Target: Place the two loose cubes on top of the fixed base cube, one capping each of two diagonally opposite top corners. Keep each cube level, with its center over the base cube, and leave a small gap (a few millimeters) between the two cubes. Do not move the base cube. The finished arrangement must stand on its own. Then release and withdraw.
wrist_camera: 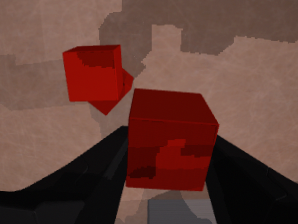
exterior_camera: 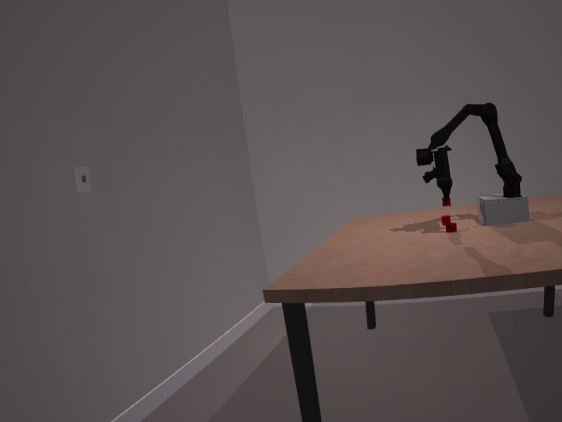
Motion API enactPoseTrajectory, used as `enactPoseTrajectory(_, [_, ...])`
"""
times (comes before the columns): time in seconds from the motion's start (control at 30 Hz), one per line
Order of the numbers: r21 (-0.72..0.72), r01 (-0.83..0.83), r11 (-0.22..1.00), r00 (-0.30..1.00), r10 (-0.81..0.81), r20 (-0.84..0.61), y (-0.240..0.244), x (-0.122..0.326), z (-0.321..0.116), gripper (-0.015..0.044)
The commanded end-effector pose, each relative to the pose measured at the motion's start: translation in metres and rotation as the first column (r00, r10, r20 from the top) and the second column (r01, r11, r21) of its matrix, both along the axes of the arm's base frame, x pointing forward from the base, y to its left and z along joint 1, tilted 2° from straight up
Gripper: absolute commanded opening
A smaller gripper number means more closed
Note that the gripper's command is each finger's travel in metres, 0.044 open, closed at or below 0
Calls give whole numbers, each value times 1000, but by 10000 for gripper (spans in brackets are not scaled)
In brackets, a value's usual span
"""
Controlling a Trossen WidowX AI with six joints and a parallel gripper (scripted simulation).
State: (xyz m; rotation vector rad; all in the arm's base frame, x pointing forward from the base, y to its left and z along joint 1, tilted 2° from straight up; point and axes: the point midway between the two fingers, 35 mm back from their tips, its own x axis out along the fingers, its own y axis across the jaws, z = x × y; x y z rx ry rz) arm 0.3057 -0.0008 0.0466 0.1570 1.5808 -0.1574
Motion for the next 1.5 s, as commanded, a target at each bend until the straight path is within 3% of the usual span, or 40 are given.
enactPoseTrajectory(0.0, [8,-36,999,999,36,1,12,-5,-1,105])
enactPoseTrajectory(0.47, [13,-157,988,988,157,0,47,-21,-4,105])
enactPoseTrajectory(1.47, [13,-158,987,987,158,0,48,-23,-50,105])
